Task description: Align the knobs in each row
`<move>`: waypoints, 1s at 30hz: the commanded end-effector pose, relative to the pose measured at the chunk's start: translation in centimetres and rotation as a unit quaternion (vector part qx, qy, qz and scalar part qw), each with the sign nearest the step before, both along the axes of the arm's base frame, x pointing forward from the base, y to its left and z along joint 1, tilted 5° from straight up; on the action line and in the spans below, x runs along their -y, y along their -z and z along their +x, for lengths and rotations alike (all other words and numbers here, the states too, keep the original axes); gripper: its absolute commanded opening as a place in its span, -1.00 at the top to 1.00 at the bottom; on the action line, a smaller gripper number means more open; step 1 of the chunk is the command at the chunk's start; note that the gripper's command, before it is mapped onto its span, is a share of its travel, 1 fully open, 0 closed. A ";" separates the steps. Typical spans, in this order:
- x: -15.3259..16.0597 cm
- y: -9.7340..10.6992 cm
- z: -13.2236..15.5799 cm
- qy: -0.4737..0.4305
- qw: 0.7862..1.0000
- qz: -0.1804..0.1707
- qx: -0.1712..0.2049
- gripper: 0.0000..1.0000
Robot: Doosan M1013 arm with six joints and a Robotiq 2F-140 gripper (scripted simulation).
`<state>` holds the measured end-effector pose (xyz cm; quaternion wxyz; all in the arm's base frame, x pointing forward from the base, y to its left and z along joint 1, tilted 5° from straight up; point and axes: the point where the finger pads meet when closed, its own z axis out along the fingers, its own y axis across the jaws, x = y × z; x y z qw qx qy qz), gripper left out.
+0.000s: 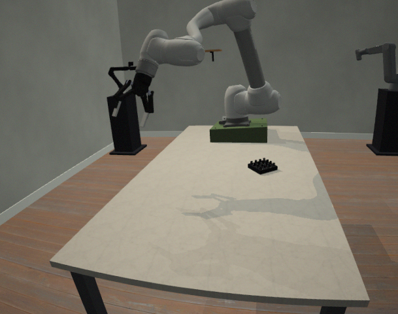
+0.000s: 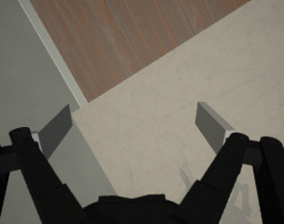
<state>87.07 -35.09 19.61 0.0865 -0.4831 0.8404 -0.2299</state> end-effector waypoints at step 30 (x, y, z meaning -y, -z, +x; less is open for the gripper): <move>-9.2 4.0 -1.0 -0.170 0.982 -0.031 -0.070 -1.00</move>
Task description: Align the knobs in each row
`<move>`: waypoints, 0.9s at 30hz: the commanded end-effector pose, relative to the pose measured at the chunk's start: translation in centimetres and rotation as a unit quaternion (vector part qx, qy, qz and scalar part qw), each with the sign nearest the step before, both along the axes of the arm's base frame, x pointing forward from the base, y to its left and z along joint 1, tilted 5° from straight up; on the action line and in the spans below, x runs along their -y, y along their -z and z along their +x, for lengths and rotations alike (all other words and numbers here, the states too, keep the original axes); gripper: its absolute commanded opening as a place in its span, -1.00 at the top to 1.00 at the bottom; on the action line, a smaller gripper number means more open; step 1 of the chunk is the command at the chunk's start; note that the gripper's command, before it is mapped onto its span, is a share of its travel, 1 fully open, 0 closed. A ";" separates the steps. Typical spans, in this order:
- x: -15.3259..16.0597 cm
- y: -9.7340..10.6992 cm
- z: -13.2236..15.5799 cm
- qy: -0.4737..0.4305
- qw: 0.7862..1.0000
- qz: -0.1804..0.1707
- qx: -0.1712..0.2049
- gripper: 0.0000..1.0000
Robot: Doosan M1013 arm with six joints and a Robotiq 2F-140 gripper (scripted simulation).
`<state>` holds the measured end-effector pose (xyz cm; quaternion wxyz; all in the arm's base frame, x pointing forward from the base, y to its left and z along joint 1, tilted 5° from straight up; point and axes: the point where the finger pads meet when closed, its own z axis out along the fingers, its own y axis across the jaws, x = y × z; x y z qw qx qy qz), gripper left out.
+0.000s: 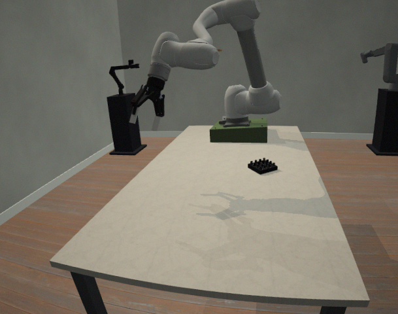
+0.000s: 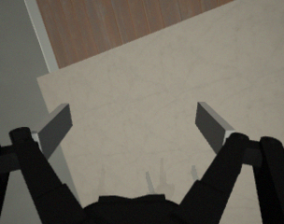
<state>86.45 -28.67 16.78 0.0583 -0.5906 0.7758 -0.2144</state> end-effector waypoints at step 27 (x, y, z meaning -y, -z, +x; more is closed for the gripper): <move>-25.0 10.5 -8.4 -0.500 0.847 -0.073 -0.165 -1.00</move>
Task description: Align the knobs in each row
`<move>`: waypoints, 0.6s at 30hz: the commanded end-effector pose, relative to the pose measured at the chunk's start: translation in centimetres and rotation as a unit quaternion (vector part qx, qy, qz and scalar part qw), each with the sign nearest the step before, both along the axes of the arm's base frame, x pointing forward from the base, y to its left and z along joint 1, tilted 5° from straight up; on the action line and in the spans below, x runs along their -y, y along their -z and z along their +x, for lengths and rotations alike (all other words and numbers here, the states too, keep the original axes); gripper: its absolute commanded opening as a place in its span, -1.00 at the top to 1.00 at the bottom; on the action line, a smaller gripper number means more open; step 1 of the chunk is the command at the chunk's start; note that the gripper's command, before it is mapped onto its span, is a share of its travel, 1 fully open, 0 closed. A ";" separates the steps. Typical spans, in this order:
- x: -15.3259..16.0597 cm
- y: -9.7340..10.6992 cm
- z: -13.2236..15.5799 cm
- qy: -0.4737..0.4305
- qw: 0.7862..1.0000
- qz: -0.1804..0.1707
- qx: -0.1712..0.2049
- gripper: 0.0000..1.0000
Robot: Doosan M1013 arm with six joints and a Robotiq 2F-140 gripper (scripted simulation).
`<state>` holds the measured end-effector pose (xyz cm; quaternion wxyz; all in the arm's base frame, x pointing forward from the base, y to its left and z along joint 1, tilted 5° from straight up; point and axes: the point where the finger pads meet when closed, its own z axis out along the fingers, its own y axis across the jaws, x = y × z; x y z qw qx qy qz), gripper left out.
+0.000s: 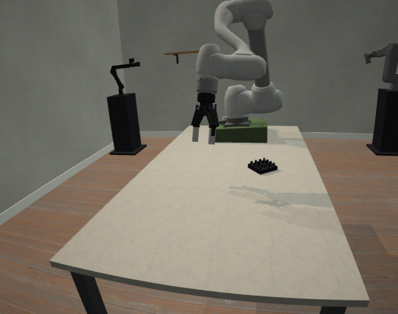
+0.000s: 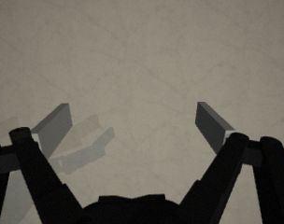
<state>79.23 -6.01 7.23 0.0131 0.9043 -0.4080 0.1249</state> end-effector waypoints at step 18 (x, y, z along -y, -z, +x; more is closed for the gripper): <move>-14.5 6.0 -10.5 -0.375 0.921 -0.025 -0.099 -1.00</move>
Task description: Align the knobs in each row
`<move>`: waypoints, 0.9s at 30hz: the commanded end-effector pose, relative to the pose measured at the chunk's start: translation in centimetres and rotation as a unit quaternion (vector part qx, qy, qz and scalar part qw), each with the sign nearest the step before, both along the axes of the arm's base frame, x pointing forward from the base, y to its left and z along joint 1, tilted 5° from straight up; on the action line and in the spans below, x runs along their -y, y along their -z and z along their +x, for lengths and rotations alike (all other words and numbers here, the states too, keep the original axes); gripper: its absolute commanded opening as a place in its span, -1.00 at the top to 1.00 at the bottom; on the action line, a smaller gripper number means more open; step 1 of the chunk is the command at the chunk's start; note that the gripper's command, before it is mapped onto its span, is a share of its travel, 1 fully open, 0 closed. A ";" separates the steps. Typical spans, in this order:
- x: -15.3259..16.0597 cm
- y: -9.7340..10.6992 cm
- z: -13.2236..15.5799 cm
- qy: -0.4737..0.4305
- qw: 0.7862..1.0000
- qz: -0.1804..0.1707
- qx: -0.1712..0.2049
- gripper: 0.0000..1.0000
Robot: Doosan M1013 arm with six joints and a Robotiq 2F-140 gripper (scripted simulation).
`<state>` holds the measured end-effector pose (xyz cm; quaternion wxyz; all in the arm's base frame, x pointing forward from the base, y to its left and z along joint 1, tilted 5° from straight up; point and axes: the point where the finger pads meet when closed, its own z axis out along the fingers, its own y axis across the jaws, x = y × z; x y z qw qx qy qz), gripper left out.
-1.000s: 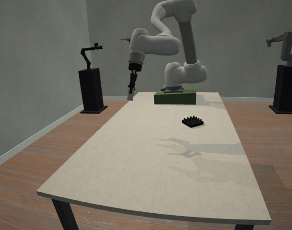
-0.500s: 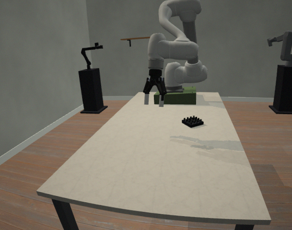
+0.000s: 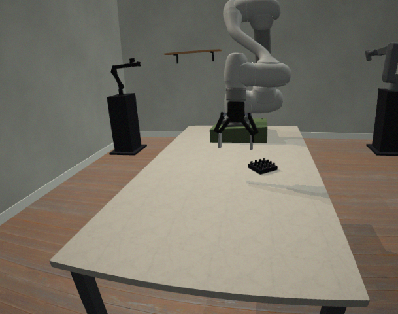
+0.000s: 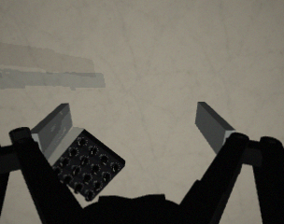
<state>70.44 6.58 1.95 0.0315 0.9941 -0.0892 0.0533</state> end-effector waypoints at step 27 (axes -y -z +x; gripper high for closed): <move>-11.8 5.2 -14.5 -0.411 0.906 0.001 -0.099 -1.00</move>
